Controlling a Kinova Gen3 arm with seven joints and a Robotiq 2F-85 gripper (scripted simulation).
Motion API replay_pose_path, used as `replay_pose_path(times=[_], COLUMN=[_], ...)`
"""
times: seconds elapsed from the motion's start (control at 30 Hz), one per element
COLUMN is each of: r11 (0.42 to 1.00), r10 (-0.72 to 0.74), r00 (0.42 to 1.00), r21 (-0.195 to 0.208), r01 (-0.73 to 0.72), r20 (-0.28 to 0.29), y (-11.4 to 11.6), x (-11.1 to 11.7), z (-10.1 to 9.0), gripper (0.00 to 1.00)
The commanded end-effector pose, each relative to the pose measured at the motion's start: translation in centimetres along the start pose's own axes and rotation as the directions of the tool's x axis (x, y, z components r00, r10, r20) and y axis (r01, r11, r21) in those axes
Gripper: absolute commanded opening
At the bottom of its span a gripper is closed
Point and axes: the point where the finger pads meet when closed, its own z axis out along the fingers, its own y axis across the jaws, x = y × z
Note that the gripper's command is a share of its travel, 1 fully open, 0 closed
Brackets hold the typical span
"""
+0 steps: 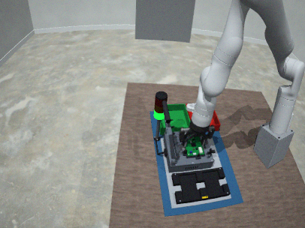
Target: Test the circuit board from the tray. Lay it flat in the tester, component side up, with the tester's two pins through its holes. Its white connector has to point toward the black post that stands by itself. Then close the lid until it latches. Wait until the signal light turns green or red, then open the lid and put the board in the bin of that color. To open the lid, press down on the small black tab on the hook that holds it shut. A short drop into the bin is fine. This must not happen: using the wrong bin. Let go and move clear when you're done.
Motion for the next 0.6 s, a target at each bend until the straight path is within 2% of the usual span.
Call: replay_pose_path(times=[0.0,0.57], r11=[1.000,1.000], r10=[0.000,0.000], r00=[1.000,1.000], r21=[0.001,0.001], r01=[0.000,0.000], r20=[0.000,0.000], y=[-0.05,-0.05], x=[-0.01,-0.01], z=[0.02,-0.18], gripper=[0.77,0.77])
